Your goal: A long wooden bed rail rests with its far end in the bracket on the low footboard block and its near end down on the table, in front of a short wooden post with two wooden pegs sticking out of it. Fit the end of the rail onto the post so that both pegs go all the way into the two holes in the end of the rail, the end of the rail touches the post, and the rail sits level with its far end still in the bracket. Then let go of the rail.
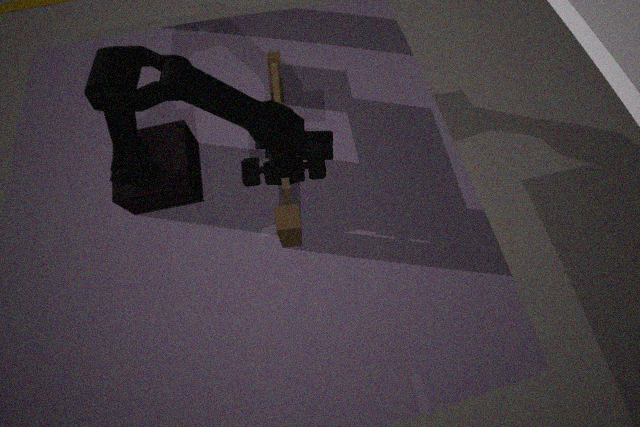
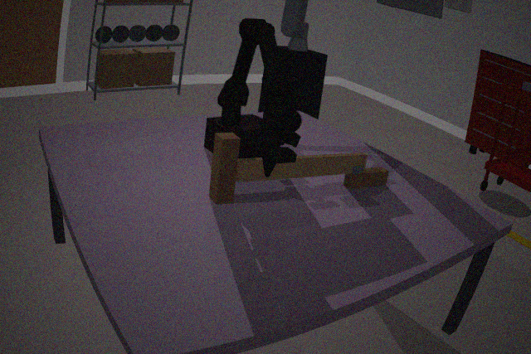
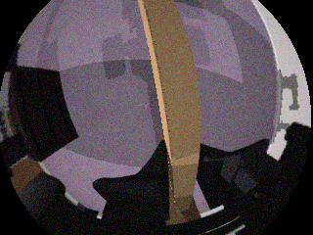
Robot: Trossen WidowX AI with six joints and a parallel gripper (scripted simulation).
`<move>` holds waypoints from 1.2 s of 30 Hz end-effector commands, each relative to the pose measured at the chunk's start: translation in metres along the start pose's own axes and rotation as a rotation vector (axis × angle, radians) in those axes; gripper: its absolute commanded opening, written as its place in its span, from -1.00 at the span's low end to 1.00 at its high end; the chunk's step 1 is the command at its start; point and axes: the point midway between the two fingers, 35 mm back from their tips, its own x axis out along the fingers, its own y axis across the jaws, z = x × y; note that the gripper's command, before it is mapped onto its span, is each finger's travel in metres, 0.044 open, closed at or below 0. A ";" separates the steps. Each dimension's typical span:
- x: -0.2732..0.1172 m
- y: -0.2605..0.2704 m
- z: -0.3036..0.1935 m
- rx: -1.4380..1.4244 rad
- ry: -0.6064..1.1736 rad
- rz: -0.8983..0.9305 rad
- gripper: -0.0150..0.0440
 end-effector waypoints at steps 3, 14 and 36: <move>-0.001 -0.001 0.001 0.002 -0.001 -0.007 -0.49; 0.000 0.000 0.001 0.002 -0.001 -0.007 -0.49; -0.003 0.000 -0.005 0.002 -0.001 -0.007 -0.49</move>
